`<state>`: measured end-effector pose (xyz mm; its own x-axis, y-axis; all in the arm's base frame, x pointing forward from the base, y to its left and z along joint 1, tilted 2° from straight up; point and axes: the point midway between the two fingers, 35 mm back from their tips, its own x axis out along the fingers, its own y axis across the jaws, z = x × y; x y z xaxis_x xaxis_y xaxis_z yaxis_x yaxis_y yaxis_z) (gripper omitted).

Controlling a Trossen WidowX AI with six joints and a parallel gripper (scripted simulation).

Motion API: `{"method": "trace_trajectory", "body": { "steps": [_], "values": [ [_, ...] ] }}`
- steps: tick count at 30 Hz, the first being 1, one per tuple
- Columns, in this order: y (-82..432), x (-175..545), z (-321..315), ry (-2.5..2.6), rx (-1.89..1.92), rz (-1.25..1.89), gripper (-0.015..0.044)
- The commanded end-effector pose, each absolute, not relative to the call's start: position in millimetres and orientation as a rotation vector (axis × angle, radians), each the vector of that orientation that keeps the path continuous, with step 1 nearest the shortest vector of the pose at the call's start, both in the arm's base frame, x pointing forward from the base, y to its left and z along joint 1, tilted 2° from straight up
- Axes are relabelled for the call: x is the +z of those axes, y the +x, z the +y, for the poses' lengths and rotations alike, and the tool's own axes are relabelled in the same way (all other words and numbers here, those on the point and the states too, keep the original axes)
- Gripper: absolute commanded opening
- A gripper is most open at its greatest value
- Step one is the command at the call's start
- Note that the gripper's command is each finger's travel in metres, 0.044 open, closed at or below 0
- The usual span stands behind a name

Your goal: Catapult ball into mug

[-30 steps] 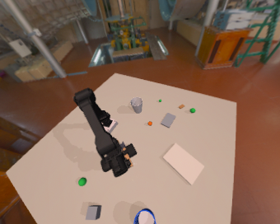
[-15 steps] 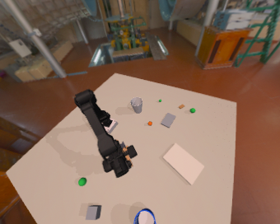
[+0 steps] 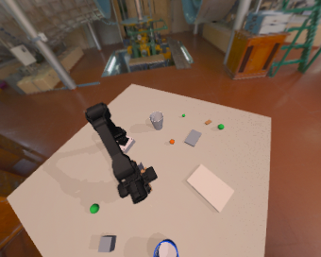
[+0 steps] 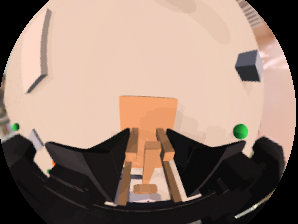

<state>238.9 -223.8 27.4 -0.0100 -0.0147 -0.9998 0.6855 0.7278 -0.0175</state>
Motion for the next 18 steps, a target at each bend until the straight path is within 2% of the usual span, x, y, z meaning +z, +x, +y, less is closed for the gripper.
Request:
{"method": "trace_trajectory", "body": {
  "steps": [1, 3, 7, 18],
  "values": [
    [239, 28, -224, 0.577, -0.604, 1.492, 0.0125],
    [239, 28, -224, 0.577, -0.604, 1.492, 0.0111],
    [240, 66, -224, 0.577, -0.605, 1.492, 0.0006],
    [240, 69, -225, 0.578, -0.606, 1.493, 0.0]
  ]
}}
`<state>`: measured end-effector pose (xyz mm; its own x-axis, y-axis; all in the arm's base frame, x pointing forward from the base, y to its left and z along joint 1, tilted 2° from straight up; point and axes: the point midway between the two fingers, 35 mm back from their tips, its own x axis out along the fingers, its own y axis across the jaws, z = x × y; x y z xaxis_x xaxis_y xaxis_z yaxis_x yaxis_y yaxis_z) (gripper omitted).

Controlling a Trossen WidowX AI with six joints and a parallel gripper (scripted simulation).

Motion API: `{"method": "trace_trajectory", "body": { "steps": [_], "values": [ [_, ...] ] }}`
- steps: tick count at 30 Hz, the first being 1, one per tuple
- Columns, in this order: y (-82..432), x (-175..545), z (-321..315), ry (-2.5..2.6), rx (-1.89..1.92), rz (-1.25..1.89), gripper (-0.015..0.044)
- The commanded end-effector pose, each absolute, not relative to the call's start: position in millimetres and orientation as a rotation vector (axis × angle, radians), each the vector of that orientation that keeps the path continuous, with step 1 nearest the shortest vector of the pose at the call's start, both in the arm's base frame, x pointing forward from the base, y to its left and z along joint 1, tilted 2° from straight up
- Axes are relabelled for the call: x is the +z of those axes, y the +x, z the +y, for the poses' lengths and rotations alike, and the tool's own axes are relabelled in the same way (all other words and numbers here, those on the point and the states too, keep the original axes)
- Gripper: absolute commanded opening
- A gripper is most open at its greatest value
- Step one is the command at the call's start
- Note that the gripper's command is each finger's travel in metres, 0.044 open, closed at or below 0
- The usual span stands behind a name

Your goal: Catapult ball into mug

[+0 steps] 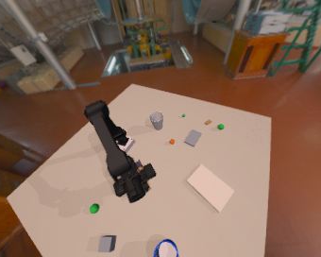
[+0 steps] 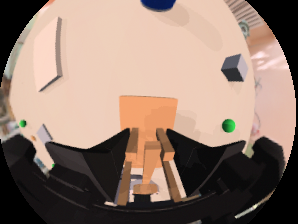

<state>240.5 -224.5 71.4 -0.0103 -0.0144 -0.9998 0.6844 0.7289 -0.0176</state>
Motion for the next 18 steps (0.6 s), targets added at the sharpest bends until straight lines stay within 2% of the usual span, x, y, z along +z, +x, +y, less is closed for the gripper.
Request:
{"method": "trace_trajectory", "body": {
  "steps": [1, 18],
  "values": [
    [240, 68, -225, 0.578, -0.606, 1.493, 0.0],
    [240, 40, -226, 0.578, -0.607, 1.494, 0.0]
  ]
}}
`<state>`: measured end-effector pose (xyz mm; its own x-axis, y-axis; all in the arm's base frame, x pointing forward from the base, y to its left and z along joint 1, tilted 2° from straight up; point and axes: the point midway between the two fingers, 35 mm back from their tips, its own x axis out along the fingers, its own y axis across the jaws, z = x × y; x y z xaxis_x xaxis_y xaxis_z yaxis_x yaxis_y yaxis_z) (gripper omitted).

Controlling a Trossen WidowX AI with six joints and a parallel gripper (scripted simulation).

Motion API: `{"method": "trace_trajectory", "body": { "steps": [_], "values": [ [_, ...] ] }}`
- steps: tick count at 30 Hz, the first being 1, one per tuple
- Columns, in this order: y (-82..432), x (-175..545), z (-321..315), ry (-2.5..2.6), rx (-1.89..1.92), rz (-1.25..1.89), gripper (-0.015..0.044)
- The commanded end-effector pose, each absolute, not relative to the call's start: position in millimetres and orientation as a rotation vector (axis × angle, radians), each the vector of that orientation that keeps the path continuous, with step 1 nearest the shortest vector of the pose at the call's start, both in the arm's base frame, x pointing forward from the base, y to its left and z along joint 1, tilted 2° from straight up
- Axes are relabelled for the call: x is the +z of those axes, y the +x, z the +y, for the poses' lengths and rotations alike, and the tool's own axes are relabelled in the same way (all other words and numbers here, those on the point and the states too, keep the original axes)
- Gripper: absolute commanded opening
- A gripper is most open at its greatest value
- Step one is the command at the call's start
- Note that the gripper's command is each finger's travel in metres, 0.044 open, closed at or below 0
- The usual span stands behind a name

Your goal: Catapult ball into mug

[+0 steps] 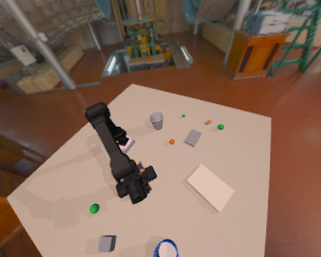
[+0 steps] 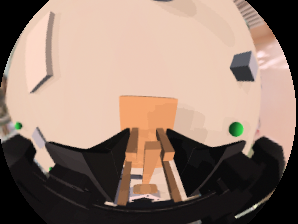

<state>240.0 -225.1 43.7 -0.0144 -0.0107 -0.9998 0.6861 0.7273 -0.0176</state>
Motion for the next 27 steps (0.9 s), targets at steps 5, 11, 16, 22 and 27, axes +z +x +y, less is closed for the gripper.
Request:
{"method": "trace_trajectory", "body": {
  "steps": [5, 11, 16, 22, 27],
  "values": [
    [240, 32, -226, 0.578, -0.607, 1.494, 0.0],
    [239, 29, -225, 0.581, -0.605, 1.498, 0.0],
    [239, 29, -225, 0.581, -0.605, 1.498, 0.0026],
    [239, 29, -225, 0.581, -0.605, 1.498, 0.0184],
    [239, 29, -225, 0.581, -0.605, 1.498, 0.0315]
  ]
}}
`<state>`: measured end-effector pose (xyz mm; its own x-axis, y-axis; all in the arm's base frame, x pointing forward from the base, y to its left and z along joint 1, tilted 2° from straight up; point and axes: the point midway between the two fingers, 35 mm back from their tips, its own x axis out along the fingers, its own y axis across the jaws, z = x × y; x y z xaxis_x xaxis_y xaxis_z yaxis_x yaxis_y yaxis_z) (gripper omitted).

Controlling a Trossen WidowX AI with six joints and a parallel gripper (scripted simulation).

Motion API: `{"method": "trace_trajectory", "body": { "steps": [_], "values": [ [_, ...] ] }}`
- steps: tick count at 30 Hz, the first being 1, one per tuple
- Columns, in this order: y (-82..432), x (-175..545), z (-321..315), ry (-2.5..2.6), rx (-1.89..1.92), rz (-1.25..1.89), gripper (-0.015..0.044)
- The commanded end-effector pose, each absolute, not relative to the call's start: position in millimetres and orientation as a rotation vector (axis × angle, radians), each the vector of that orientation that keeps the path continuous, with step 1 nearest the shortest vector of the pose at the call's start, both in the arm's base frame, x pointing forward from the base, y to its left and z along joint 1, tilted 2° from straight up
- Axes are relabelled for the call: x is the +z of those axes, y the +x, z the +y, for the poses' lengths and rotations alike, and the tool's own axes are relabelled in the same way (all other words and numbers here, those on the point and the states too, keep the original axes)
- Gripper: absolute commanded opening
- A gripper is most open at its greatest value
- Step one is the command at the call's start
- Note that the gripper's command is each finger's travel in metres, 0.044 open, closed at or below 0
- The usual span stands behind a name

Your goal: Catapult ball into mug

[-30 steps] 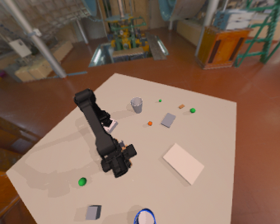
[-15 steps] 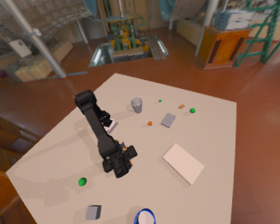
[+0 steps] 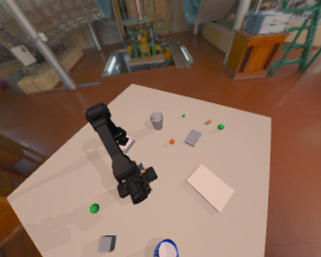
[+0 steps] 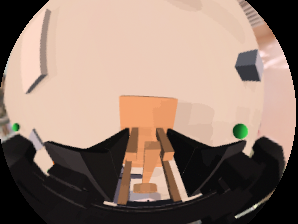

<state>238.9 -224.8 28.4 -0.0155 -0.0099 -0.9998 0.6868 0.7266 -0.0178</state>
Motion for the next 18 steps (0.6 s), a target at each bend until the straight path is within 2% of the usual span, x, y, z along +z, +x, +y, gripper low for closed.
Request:
{"method": "trace_trajectory", "body": {
  "steps": [1, 5, 10, 18],
  "values": [
    [239, 29, -225, 0.581, -0.605, 1.498, 0.0341],
    [242, 53, -227, 0.581, -0.605, 1.498, 0.044],
    [241, 126, -224, 0.581, -0.605, 1.497, 0.044],
    [243, 117, -226, 0.574, -0.605, 1.488, 0.044]
  ]
}}
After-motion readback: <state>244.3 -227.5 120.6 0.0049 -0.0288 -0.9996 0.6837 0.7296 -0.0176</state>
